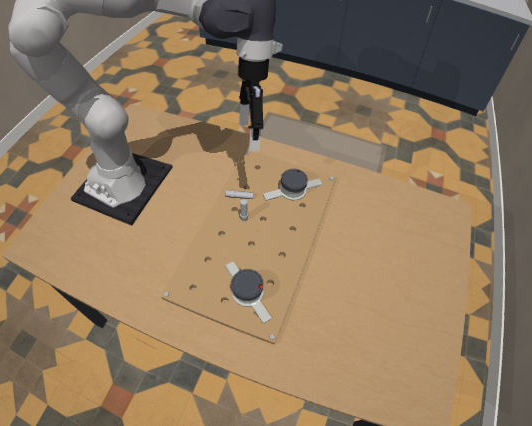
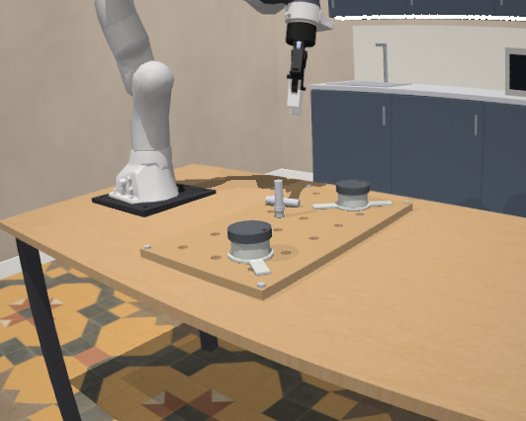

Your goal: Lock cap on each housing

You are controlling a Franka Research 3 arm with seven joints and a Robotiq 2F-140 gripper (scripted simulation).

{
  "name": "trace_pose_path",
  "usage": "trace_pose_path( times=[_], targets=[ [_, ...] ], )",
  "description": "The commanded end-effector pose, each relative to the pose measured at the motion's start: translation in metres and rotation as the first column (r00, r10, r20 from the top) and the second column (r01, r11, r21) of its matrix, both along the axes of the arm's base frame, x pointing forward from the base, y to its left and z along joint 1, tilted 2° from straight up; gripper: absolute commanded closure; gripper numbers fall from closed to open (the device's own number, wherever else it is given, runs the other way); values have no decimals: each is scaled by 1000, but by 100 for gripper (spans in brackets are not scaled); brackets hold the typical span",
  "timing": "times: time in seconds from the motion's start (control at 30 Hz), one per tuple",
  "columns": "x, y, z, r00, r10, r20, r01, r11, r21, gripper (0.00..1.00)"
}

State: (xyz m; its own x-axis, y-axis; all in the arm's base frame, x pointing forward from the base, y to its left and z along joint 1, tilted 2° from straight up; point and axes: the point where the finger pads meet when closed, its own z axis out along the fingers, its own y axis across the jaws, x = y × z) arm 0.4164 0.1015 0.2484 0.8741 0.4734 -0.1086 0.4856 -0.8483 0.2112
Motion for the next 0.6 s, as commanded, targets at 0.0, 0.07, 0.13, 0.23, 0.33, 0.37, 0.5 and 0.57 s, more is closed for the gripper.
trace_pose_path(
  times=[0.0, 0.07, 0.13, 0.23, 0.33, 0.37, 0.5, 0.57],
  targets=[
    [7, -8, -4, 997, -69, 17, 69, 997, 34, 0],
    [7, -8, -4, 997, -69, 17, 69, 997, 34, 0],
    [7, -8, -4, 997, -69, 17, 69, 997, 34, 0],
    [7, -8, -4, 997, -69, 17, 69, 997, 34, 0],
    [7, -8, -4, 997, -69, 17, 69, 997, 34, 0],
    [7, -8, -4, 997, -69, 17, 69, 997, 34, 0],
    [13, -31, -17, 985, -173, 18, 171, 982, 80, 0],
    [13, -31, -17, 985, -173, 18, 171, 982, 80, 0]
  ],
)
